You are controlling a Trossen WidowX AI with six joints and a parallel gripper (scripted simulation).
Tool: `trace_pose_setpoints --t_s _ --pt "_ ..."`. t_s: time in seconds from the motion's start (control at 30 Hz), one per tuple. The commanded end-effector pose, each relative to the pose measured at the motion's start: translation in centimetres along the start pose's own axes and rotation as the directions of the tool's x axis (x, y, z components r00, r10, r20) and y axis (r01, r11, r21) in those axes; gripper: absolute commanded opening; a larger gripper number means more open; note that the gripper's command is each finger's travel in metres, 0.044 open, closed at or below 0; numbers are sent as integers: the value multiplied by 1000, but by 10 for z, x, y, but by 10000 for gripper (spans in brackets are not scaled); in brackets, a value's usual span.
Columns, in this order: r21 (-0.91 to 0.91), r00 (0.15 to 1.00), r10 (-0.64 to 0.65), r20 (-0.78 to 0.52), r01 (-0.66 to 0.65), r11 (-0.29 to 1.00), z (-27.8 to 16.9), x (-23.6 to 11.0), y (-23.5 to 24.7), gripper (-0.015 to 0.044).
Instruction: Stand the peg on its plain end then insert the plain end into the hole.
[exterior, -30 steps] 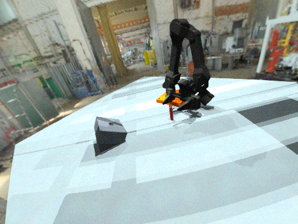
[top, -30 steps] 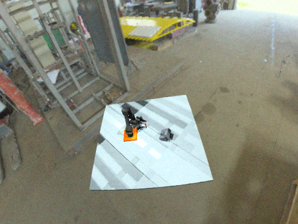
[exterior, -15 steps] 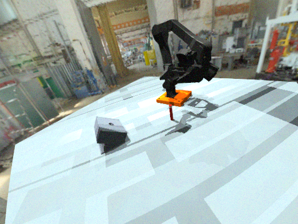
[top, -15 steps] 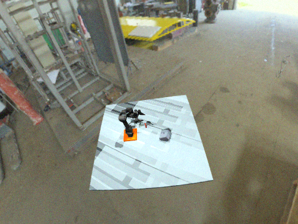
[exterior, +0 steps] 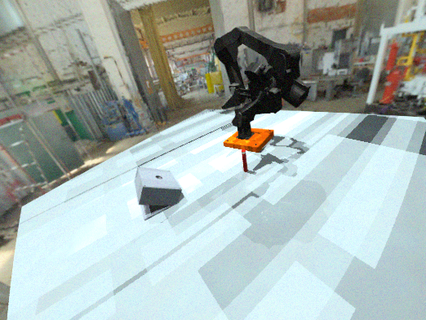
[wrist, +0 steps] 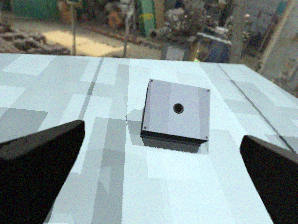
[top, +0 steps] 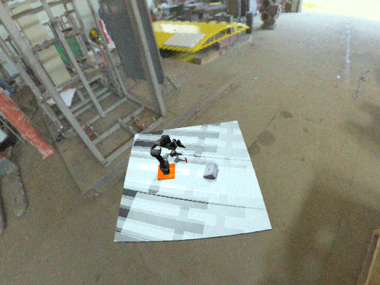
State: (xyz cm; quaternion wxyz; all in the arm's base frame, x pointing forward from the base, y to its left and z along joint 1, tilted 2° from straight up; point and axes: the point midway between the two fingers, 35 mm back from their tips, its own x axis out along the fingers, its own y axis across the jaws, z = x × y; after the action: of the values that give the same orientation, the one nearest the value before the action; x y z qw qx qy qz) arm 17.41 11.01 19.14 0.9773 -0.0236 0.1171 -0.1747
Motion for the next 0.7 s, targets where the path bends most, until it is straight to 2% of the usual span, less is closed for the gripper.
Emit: trace_pose_setpoints --t_s 0.0,0.3,0.67 --pt "-59 991 -84 -100 78 995 -4 9 -6 440" --pt "-153 913 -230 -337 187 970 -25 19 -18 440" --pt "-228 720 -292 -630 187 955 -48 23 -20 440"
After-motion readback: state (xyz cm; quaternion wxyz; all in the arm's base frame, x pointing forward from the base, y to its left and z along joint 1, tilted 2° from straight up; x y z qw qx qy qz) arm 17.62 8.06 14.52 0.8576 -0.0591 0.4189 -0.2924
